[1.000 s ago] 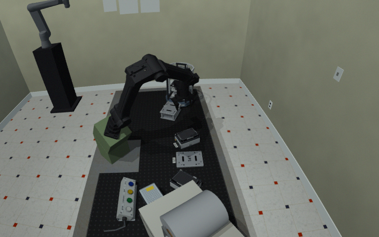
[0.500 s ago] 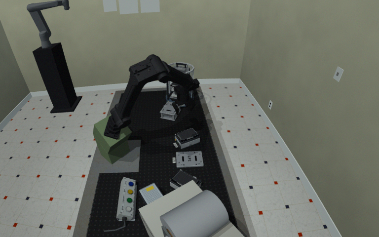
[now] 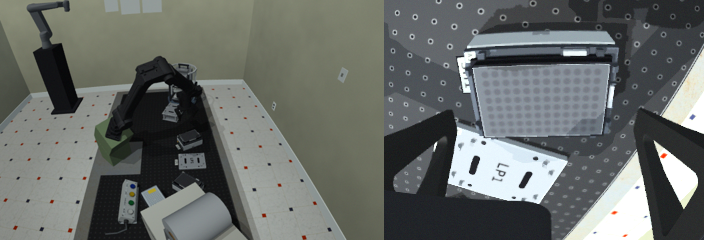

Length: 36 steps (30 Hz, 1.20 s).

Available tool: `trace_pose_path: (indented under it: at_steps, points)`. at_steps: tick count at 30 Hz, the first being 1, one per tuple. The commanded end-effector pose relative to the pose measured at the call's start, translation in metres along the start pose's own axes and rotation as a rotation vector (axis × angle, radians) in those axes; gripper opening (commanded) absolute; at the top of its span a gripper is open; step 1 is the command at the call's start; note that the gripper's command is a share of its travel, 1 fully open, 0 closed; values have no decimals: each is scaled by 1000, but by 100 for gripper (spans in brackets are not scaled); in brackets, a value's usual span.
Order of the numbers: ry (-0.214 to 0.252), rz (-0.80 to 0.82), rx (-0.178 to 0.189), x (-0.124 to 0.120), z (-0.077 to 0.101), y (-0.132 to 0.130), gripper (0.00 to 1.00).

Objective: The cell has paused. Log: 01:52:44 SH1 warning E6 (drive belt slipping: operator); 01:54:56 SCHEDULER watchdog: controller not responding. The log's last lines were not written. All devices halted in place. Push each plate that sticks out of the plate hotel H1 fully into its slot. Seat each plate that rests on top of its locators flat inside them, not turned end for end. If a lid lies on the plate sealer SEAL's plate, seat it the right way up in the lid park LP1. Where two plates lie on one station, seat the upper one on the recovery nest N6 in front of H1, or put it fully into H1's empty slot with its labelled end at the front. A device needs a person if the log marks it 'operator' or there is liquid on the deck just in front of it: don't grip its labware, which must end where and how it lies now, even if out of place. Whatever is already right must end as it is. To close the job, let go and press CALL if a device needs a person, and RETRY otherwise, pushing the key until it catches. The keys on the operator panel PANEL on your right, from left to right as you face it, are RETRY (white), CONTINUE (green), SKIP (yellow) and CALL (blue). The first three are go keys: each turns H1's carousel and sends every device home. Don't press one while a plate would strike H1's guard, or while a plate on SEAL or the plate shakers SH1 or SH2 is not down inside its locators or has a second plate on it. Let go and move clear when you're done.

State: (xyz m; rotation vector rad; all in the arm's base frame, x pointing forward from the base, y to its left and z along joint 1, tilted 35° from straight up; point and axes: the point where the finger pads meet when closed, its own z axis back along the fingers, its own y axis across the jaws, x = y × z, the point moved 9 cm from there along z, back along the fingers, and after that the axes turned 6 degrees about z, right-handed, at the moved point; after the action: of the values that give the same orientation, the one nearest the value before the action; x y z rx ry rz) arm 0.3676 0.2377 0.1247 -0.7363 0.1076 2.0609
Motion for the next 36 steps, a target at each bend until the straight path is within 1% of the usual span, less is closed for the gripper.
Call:
trace_pose_path:
  at_steps: [1, 5, 6, 36]
  points:
    - [2, 18, 20, 0, -22, 3, 100]
    - [2, 18, 20, 0, -32, 4, 100]
    - [0, 7, -9, 0, -18, -6, 100]
    - [0, 7, -9, 0, -18, -6, 100]
